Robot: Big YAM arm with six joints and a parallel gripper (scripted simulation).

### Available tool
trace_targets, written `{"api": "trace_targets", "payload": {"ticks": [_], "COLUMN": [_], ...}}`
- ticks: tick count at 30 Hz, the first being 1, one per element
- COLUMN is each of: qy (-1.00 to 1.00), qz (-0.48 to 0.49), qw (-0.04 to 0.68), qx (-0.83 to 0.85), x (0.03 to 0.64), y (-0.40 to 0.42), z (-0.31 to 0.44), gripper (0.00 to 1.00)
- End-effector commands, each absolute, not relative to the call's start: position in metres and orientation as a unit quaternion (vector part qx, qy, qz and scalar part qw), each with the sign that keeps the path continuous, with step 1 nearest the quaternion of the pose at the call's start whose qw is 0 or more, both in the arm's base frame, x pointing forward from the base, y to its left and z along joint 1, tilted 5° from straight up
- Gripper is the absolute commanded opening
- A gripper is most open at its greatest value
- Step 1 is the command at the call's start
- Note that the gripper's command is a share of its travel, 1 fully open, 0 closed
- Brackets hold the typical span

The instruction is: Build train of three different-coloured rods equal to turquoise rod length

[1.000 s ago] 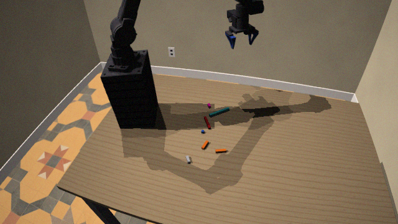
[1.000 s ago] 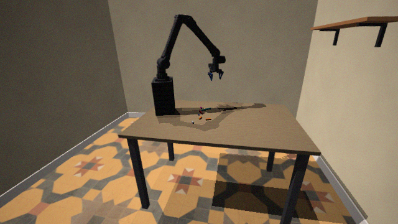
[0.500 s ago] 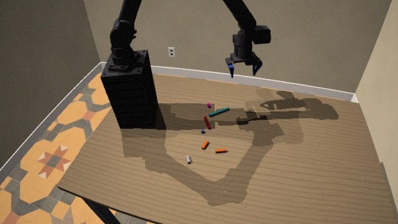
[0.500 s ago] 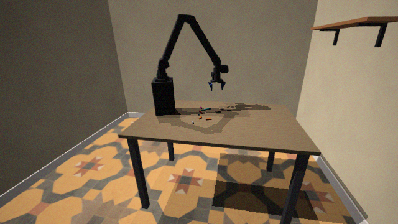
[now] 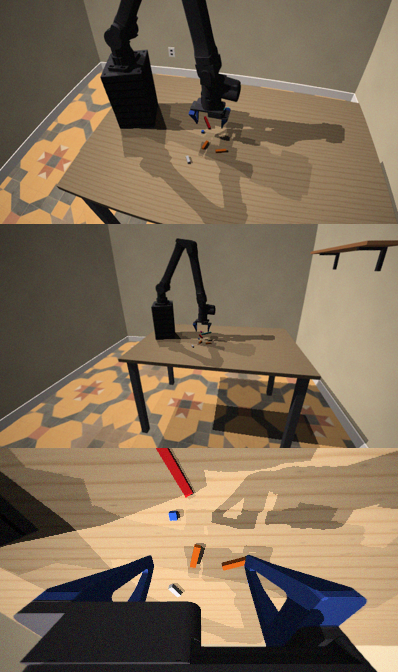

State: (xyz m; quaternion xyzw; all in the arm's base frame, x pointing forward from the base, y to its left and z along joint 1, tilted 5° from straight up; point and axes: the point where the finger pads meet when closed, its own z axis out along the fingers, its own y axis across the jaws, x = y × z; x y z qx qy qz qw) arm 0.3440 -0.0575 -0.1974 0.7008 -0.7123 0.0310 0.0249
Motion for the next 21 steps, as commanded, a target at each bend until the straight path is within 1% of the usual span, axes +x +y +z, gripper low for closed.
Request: {"api": "trace_targets", "payload": {"ticks": [1, 3, 4, 5, 10, 21], "qy": [-0.705, -0.705, -0.697, -0.697, -0.708, -0.703], "qz": [0.036, 0.036, 0.057, 0.058, 0.049, 0.049], "qw": [0.019, 0.019, 0.003, 0.002, 0.009, 0.009], "qx": [0.709, 0.709, 0.715, 0.715, 0.705, 0.71], "x": [0.336, 0.336, 0.36, 0.36, 0.346, 0.348], "y": [-0.061, -0.061, -0.057, -0.057, -0.064, -0.059], "z": [-0.204, -0.204, -0.192, -0.191, -0.194, -0.194], "gripper": [1.0, 1.0, 1.0, 1.0, 1.0, 1.0]}}
